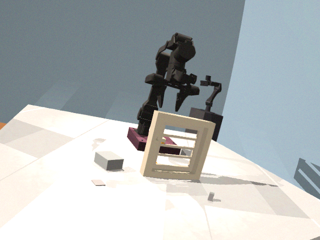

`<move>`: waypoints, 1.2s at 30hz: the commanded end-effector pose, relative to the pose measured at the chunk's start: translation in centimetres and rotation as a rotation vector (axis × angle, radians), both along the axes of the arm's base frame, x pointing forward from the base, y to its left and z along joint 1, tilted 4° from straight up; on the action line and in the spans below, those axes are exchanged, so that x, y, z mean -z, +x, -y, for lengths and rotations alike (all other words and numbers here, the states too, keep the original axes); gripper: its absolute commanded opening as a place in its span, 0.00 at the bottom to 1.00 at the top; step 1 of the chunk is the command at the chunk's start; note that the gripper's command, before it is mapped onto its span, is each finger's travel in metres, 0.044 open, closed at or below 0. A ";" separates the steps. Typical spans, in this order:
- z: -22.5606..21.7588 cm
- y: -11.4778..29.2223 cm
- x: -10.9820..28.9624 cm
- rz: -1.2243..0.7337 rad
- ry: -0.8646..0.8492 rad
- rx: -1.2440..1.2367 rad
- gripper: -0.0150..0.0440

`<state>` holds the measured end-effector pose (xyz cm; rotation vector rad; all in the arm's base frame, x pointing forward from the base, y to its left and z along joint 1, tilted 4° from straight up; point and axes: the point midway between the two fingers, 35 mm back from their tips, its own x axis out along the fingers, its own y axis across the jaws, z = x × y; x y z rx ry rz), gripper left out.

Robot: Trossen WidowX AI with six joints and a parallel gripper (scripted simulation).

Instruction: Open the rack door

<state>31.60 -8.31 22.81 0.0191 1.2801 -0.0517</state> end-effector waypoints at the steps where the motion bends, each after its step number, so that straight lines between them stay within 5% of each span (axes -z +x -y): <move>1: 0.3 -0.6 0.0 -0.070 0.023 -0.003 0.73; 36: 0.7 -1.3 4.1 -0.198 0.056 0.009 0.73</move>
